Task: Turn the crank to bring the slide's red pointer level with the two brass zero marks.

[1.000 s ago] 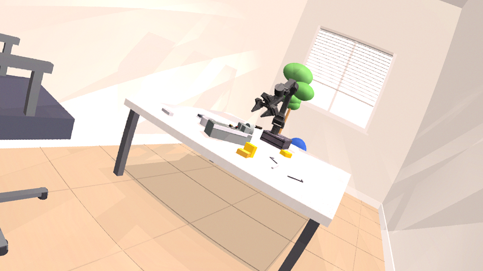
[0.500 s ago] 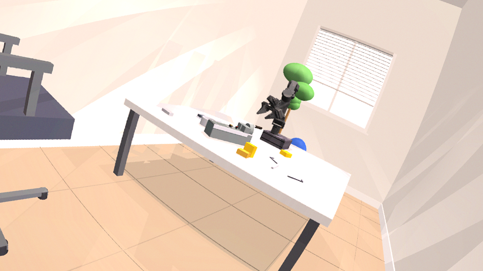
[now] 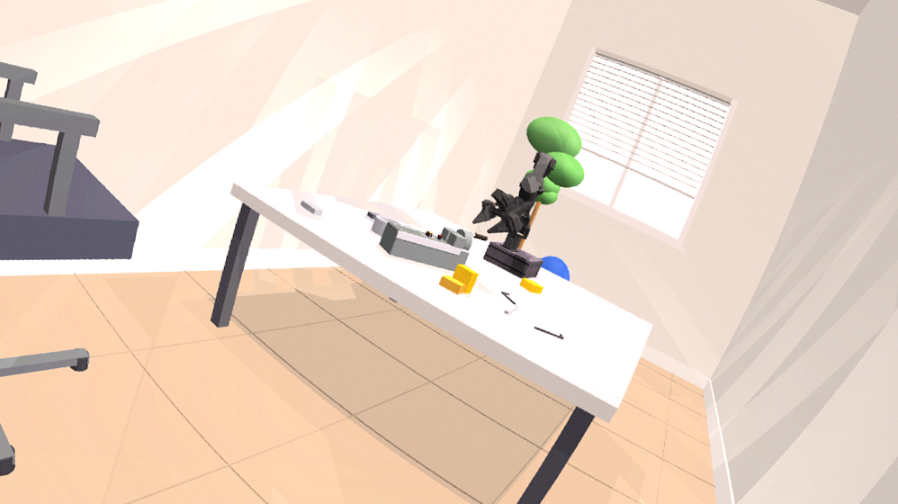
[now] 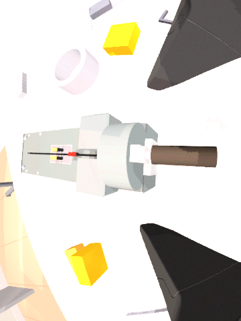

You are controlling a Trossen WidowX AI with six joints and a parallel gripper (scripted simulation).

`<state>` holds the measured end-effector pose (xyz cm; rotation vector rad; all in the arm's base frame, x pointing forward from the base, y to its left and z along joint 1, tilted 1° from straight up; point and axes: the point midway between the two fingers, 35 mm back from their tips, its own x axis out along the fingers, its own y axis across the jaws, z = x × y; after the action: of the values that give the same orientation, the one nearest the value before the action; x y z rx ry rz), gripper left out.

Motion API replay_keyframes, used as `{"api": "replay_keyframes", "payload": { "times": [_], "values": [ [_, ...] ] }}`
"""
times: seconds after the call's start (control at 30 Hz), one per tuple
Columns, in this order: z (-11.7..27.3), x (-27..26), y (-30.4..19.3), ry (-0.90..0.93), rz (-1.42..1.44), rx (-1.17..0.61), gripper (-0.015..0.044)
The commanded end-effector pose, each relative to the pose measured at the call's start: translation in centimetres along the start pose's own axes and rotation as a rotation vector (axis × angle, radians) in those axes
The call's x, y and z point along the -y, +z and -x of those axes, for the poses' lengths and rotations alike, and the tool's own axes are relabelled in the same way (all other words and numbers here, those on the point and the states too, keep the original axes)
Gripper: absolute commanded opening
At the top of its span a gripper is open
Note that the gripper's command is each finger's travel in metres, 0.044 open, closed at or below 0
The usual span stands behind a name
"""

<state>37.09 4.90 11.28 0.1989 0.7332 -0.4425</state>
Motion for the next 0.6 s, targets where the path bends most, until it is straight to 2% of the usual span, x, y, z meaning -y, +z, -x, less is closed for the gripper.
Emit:
{"api": "replay_keyframes", "payload": {
  "times": [0.0, 0.57],
  "values": [
    [-0.5, 0.1, -0.6, -0.008, 0.0, -0.001, 0.044],
    [-2.5, 0.1, -2.5, -0.007, 0.0, 0.0, 0.044]
  ]
}}
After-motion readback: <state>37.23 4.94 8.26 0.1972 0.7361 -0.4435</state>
